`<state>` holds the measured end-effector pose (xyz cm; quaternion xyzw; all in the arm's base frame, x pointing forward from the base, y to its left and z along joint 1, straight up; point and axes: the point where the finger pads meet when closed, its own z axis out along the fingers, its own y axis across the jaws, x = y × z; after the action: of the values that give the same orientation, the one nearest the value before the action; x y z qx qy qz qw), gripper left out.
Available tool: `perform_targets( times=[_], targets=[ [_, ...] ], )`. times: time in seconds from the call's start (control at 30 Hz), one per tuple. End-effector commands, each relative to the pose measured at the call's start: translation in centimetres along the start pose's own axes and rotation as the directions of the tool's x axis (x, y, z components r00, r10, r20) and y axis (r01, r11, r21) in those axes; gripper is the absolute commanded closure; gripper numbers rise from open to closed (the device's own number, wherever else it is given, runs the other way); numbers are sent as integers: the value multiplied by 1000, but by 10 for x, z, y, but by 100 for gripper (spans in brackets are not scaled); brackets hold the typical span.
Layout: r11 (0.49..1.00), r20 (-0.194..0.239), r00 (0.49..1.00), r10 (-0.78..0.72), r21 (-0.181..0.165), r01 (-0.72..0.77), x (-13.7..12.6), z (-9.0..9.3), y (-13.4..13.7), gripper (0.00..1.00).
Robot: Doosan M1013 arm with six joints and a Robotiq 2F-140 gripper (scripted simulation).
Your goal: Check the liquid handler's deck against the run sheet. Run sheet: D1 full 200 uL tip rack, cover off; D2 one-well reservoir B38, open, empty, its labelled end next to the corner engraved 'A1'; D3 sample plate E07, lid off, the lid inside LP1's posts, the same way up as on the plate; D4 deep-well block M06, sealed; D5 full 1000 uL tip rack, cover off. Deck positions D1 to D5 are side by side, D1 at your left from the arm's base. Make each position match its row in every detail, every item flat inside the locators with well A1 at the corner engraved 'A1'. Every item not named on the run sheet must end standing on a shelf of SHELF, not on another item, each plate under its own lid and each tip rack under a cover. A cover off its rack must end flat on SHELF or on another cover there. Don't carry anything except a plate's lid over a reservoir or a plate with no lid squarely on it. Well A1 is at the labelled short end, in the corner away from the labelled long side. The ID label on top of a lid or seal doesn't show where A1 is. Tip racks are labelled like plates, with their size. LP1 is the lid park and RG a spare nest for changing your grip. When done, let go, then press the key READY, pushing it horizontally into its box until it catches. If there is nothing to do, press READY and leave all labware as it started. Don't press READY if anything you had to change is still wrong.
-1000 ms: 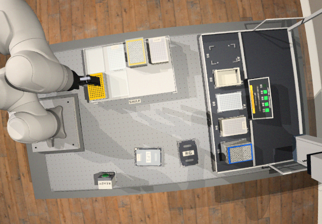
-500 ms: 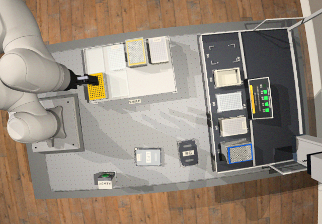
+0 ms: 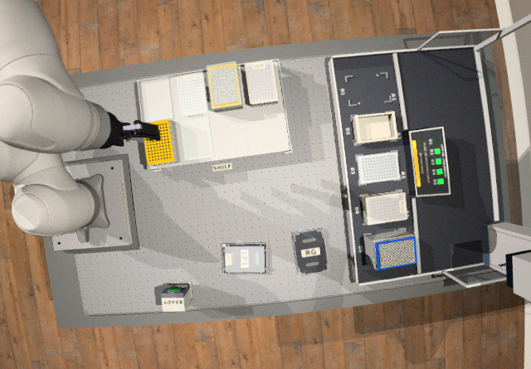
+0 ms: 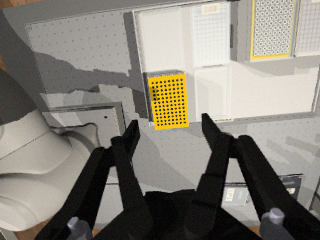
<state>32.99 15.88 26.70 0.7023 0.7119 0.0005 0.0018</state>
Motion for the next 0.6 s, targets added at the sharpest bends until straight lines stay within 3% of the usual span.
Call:
perform_targets(
  times=[0.0,0.57],
  targets=[
    [1000,-1,1000,0,-1,0,0,-4,0,34],
    [1000,-1,1000,0,-1,0,0,-26,5,33]
  ],
)
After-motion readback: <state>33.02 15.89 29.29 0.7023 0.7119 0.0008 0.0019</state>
